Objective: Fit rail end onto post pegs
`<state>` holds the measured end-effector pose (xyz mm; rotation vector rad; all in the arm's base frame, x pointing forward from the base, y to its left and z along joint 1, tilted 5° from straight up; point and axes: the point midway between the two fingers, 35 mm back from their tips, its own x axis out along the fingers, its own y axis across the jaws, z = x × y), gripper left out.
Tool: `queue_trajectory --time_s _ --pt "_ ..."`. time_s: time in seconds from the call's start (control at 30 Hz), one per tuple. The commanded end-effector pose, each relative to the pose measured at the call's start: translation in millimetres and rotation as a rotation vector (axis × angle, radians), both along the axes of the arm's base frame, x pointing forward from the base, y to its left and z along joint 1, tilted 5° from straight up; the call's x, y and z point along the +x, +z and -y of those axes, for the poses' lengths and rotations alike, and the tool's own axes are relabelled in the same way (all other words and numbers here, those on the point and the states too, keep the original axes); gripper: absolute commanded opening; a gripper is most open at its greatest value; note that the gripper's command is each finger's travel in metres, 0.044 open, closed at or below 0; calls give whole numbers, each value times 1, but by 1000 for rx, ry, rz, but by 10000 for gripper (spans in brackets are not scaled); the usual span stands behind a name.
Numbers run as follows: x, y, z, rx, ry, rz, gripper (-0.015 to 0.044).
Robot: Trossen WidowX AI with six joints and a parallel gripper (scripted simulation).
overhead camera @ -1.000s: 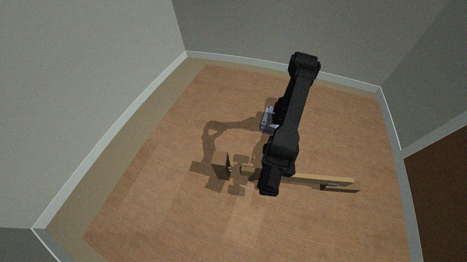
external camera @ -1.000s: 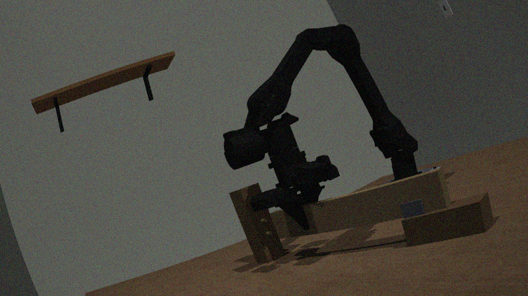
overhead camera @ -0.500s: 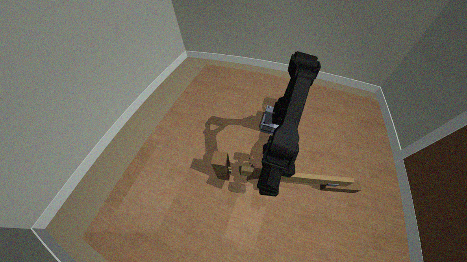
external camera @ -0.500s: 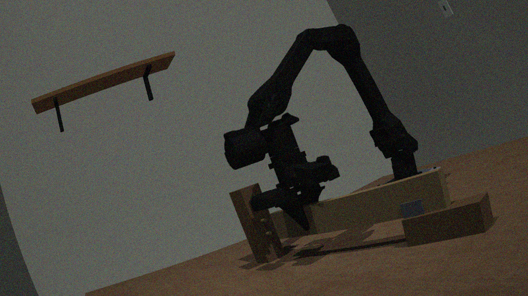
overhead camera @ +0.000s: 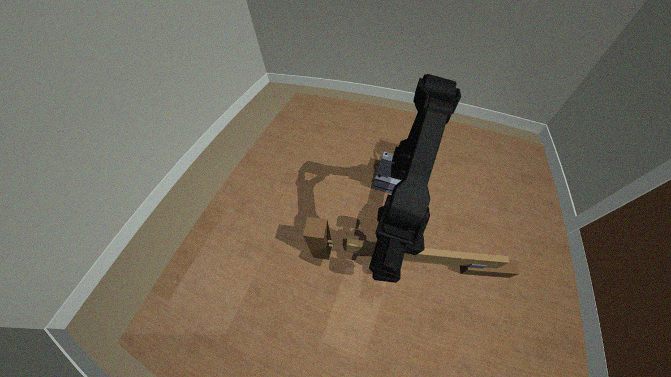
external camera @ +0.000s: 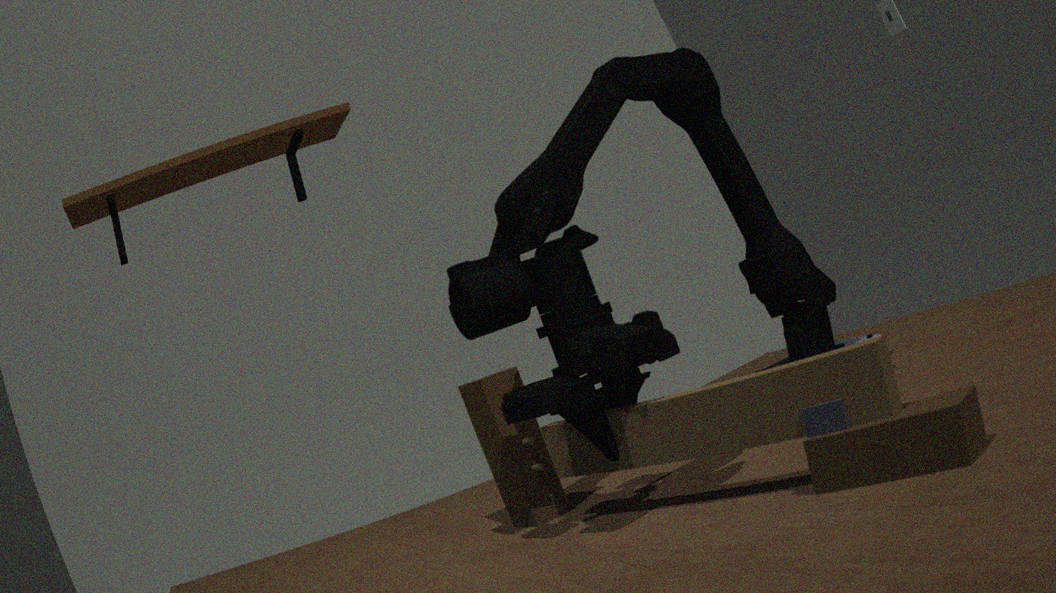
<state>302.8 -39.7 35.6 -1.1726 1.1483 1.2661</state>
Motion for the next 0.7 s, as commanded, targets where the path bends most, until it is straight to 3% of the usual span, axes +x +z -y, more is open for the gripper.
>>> queue_trajectory --time_s 0.0,0.67 --pt "1 2 0 1 0 4 0" --pt "1 -1 5 1 0 4 0"
